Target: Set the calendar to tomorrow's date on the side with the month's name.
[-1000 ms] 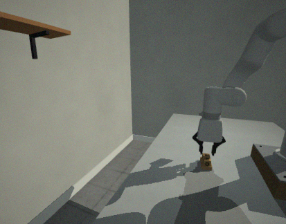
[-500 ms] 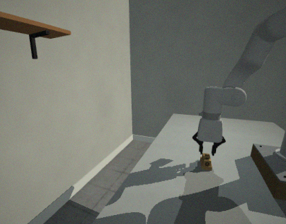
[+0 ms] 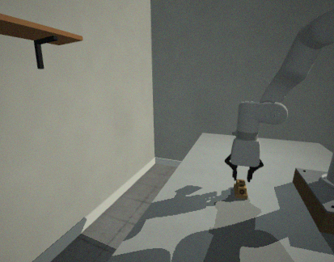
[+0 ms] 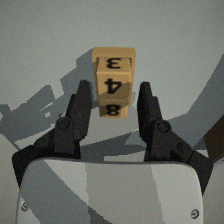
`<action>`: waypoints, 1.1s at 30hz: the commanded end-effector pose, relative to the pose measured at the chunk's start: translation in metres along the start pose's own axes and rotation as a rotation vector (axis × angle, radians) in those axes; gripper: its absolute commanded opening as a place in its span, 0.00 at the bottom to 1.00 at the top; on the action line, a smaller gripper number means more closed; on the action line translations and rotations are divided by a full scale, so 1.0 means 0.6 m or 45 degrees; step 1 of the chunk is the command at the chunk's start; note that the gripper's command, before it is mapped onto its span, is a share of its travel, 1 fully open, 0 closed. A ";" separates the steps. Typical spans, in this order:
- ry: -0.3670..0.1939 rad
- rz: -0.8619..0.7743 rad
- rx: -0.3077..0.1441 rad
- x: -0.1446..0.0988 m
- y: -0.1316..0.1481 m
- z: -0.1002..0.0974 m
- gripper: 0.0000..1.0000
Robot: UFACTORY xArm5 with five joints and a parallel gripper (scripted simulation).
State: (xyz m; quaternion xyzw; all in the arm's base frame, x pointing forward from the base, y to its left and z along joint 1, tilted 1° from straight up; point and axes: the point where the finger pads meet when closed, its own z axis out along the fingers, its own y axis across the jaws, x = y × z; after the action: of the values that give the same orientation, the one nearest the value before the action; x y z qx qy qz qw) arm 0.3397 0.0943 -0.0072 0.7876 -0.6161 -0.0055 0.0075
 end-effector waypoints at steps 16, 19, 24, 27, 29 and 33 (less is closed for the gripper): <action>0.000 0.000 0.004 -0.001 -0.002 0.020 0.49; 0.000 0.000 0.004 -0.001 -0.002 0.028 0.49; 0.000 0.000 0.004 -0.001 -0.002 0.036 0.49; 0.000 0.000 0.004 -0.001 -0.002 0.042 0.49; 0.000 0.000 0.004 -0.001 -0.002 0.044 0.49; 0.000 0.000 0.004 -0.001 -0.002 0.046 0.49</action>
State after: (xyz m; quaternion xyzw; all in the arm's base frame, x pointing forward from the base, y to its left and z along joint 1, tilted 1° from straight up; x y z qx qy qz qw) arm 0.3388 0.0943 -0.0341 0.7876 -0.6161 -0.0056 0.0076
